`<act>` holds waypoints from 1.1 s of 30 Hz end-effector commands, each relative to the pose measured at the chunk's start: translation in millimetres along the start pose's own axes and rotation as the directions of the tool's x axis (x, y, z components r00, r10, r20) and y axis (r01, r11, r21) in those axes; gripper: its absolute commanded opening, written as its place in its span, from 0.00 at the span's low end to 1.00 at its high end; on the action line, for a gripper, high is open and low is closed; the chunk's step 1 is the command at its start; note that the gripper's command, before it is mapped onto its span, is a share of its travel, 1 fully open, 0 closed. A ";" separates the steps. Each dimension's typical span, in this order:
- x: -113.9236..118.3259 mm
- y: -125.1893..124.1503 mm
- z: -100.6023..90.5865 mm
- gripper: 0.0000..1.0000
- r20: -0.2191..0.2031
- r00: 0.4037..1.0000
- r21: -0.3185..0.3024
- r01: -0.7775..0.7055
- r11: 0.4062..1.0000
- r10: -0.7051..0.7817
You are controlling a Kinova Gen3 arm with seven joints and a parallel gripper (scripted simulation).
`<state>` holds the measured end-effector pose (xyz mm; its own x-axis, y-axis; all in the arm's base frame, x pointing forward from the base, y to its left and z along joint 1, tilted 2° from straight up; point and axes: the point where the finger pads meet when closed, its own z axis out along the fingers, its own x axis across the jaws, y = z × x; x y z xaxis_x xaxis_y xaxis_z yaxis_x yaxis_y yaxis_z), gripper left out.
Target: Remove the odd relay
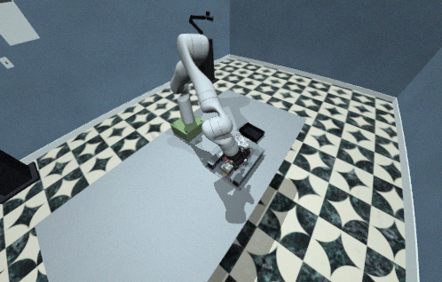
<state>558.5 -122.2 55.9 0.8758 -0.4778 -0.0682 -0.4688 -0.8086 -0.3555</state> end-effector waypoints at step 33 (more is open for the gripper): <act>-88.4 -19.4 24.6 0.98 0.106 0.923 -0.290 0.385 0.876 -0.370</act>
<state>493.6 -56.8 44.8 0.9931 -0.1127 -0.0330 -0.1148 -0.9908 -0.0721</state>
